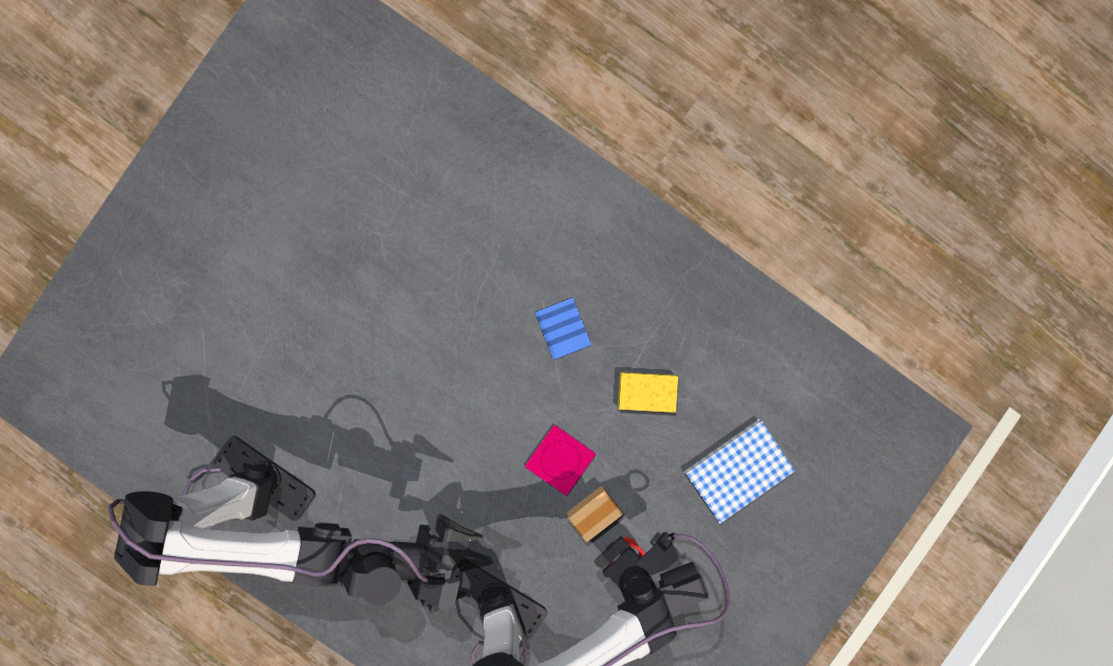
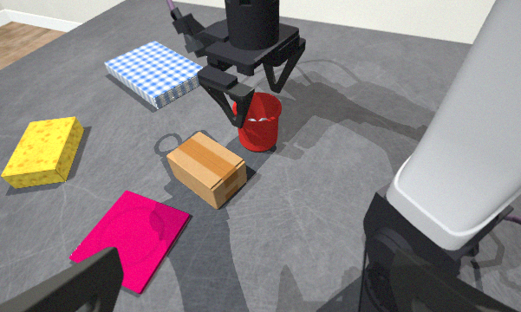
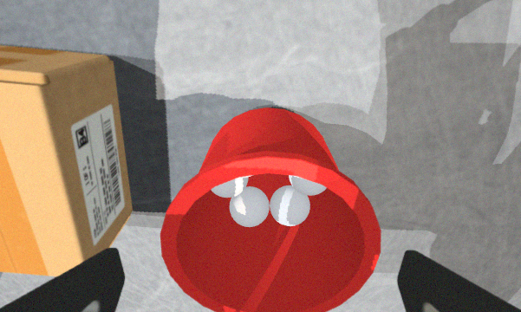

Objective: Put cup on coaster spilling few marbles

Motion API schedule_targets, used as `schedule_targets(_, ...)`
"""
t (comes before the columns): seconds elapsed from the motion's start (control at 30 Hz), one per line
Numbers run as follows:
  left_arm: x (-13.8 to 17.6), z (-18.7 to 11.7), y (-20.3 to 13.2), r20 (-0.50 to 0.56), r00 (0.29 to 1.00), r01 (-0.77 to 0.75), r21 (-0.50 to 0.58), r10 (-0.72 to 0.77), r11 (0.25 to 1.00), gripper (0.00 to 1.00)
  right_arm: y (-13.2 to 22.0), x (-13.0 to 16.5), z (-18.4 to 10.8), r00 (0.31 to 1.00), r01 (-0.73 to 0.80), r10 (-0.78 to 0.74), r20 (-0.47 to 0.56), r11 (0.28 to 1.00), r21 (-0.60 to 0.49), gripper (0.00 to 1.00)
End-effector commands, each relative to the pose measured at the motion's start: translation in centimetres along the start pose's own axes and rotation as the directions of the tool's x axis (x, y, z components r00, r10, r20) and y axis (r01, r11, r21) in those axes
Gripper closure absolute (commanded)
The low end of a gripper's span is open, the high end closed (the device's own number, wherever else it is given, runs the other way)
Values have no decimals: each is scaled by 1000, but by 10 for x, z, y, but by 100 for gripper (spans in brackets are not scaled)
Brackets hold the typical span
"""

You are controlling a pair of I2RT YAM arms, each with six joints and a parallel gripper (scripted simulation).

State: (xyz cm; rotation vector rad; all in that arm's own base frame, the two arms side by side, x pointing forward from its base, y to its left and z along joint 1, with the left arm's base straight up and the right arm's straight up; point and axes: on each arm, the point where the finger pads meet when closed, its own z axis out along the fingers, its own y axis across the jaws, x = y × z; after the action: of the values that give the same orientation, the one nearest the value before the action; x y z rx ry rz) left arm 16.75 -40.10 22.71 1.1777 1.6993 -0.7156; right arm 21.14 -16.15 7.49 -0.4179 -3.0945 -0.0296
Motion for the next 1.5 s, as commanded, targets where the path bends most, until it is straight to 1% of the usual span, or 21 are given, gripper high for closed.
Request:
schedule_targets(0.0,0,3,4,15,1000,8,-12,-8,1000,0,-3,-2,2,1000,4,-5,24,1000,18,4)
schedule_targets(0.1,-6,1,5,30,1000,8,-12,-7,1000,0,-3,-2,9,1000,4,-5,18,1000,16,7)
schedule_targets(0.27,-4,1,4,19,1000,8,-12,-7,1000,0,-5,-2,15,1000,11,-11,10,1000,13,10)
schedule_targets(0.4,-4,1,4,19,1000,8,-12,-7,1000,0,-7,-5,18,1000,11,-11,17,1000,16,14)
schedule_targets(0.43,-7,-1,3,27,1000,6,-8,-6,1000,0,-8,-7,16,1000,11,-11,26,1000,20,18)
schedule_targets(0.67,-7,-1,3,27,1000,6,-8,-6,1000,0,-5,-4,12,999,8,-9,38,1000,25,38)
schedule_targets(0.7,-7,-1,3,27,1000,6,-8,-6,1000,0,-5,-5,10,999,7,-8,38,1000,25,50)
schedule_targets(0.77,-7,-1,3,27,1000,6,-8,-6,1000,0,-5,-5,10,999,7,-8,38,1000,25,50)
schedule_targets(0.8,-7,-1,3,27,1000,6,-8,-6,1000,0,-5,-5,6,999,7,-8,39,1000,25,61)
schedule_targets(0.87,-7,-1,3,27,1000,6,-8,-6,1000,0,-5,-6,-6,999,6,-7,39,1000,25,38)
schedule_targets(0.9,-7,-1,3,27,1000,6,-8,-6,1000,0,-5,-5,-12,999,6,-7,39,1000,25,35)
schedule_targets(1.1,-7,-1,3,27,1000,6,-8,-6,1000,0,-2,-3,-68,999,5,-6,39,1000,25,35)
schedule_targets(1.17,-7,-1,3,27,1000,6,-8,-6,1000,0,-2,-2,-80,999,5,-6,32,1000,22,35)
schedule_targets(1.27,-7,-1,3,27,1000,6,-8,-6,1000,0,-2,-3,-87,1000,5,-6,17,1000,16,35)
schedule_targets(1.37,-7,-1,3,27,1000,6,-8,-6,1000,0,-2,-3,-87,1000,-3,3,17,1000,16,35)
schedule_targets(1.47,-2,-5,7,3,1000,17,-20,-17,1000,0,1,-3,-88,999,-23,22,31,999,30,35)
